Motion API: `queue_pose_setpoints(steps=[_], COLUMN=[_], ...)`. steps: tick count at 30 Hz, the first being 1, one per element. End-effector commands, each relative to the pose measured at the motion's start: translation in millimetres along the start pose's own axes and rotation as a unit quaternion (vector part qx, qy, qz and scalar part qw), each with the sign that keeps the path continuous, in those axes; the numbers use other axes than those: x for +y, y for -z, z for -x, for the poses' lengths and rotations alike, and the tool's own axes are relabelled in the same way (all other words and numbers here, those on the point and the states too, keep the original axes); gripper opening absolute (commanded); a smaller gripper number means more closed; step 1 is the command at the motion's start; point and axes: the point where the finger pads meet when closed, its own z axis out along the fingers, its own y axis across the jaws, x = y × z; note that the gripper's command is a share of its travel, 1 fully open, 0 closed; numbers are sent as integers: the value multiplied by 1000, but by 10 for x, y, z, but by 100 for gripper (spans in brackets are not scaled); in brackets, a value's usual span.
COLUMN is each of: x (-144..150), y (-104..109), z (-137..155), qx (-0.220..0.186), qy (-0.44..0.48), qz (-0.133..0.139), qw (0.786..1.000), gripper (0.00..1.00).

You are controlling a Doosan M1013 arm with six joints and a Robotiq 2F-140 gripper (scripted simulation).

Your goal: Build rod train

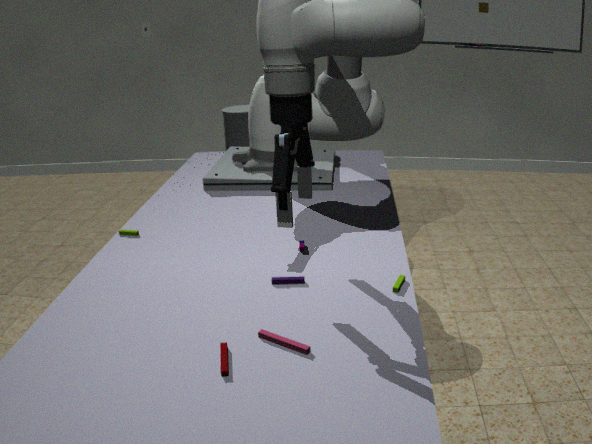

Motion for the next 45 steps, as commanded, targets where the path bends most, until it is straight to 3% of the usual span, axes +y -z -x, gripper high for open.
queue_pose_setpoints(steps=[1, 2, 9, 16, 18, 19, 25, 33, 35, 36, 45], x=[-21, -52, -133, -218, -218, -249, -318, -415, -415, -442, -549], y=[-2, -6, -18, -32, -32, -37, -49, -67, -67, -72, -94], z=[2, 4, 10, 15, 15, 16, 20, 24, 24, 25, 28], qx=[6, 6, 6, 5, 5, 5, 5, 4, 4, 4, 3], qy=[-42, -94, -234, -374, -374, -423, -529, -664, -664, -699, -820], qz=[-1, -1, -2, -3, -3, -3, -4, -5, -5, -5, -5], qw=[999, 996, 972, 927, 927, 906, 849, 748, 748, 715, 572], gripper=[100, 100, 100, 100, 100, 100, 100, 100, 100, 100, 100])
